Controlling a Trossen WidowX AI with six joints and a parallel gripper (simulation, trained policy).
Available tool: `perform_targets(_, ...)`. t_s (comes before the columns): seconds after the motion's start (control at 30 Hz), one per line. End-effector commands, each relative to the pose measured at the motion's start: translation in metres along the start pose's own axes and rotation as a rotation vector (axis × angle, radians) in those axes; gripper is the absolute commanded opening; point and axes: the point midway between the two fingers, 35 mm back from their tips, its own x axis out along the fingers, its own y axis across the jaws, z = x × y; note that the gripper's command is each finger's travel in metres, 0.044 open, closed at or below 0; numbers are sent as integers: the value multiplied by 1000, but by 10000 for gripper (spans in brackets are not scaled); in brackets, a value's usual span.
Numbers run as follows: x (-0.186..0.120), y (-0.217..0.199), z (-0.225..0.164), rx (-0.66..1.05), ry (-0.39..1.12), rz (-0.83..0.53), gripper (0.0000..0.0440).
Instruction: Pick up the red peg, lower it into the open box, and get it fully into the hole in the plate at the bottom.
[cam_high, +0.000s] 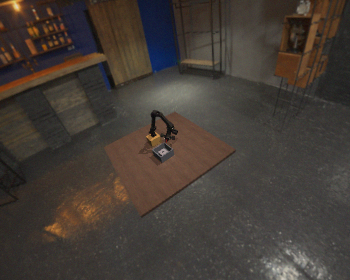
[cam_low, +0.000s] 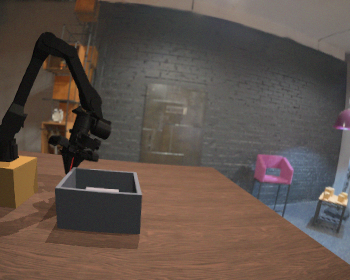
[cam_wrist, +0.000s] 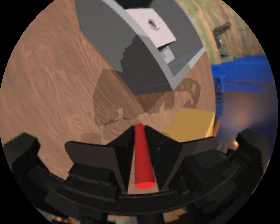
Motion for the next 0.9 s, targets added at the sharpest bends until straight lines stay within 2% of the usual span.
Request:
perform_targets(0.0, -16, -4, 14, 13, -26, 9, 0)
perform_targets(0.5, -61, -20, 71, 121, -81, 39, 0)
perform_targets(0.87, -62, -38, 119, 229, -68, 58, 0)
